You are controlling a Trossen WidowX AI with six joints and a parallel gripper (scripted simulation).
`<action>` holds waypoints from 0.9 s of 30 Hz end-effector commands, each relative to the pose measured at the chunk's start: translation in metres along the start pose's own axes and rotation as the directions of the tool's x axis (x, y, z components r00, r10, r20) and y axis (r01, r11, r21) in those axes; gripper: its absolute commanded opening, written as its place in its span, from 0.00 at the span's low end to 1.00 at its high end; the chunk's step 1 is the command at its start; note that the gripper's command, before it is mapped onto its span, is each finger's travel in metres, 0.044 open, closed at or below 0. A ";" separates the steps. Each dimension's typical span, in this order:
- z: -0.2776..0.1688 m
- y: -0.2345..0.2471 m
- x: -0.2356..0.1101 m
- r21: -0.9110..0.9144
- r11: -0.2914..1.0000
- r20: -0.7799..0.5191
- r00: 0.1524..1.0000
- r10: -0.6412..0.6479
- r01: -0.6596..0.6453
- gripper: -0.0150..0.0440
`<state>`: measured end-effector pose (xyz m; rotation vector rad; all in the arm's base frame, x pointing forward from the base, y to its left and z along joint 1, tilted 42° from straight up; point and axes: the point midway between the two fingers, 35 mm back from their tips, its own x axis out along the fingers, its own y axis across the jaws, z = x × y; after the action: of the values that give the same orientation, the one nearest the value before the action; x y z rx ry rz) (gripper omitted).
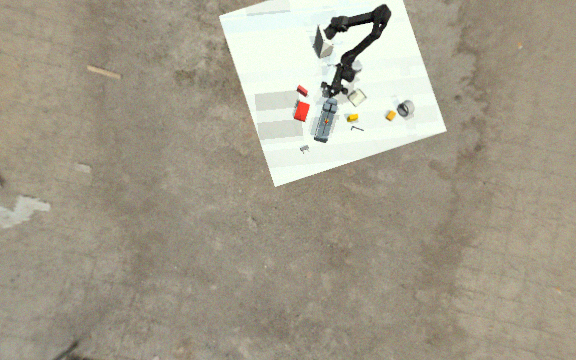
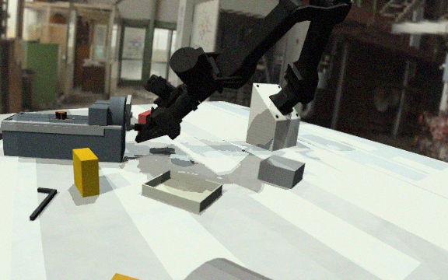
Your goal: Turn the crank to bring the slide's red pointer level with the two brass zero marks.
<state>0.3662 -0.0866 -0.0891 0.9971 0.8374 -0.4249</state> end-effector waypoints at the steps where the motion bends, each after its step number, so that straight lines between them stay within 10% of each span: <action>1: -0.002 0.009 0.002 -0.010 1.000 -0.009 1.000 0.016 -0.016 0.25; 27: -0.002 0.013 0.002 -0.010 1.000 -0.009 1.000 0.016 -0.016 0.25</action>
<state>0.3692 -0.0843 -0.0869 0.9961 0.8413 -0.4288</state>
